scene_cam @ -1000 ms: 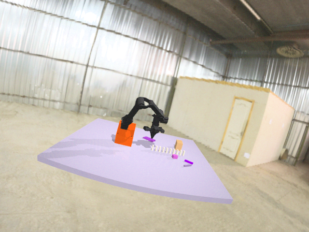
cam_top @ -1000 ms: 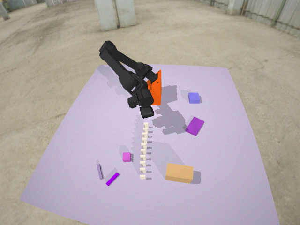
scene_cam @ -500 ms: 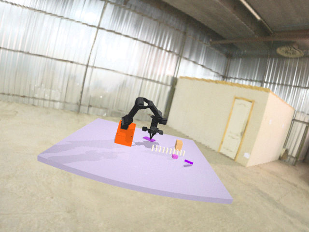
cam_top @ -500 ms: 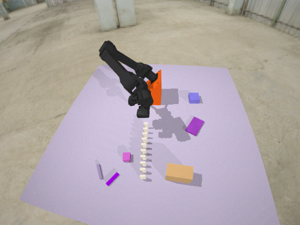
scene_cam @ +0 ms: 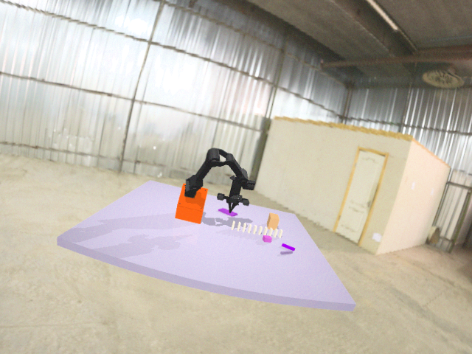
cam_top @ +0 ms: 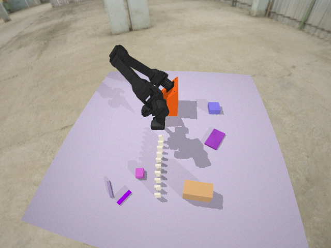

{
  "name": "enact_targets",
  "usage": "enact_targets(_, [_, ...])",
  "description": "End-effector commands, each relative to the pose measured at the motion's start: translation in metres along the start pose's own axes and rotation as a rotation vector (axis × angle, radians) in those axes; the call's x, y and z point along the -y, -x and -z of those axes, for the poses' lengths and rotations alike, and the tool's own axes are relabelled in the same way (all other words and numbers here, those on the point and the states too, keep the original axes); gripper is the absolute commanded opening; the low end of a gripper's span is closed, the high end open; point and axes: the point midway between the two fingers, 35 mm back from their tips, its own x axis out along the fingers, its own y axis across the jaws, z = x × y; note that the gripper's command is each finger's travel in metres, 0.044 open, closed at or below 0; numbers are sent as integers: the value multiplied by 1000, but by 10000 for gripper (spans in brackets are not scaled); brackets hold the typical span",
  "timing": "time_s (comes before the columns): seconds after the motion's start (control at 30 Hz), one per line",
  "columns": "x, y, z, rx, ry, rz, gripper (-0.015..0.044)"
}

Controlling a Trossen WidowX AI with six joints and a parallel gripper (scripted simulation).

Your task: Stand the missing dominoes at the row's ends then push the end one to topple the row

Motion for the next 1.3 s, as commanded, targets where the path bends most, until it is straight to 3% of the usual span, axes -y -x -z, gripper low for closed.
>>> enact_targets(0.0, [0, 0, -1, 5, -7, -3, 0])
enact_targets(0.63, [0, 0, -1, 5, -7, -3, 0])
enact_targets(0.87, [0, -78, -1, 8, -6, -2, 0])
enact_targets(1.27, [-7, -80, -2, 9, -7, -3, 0])
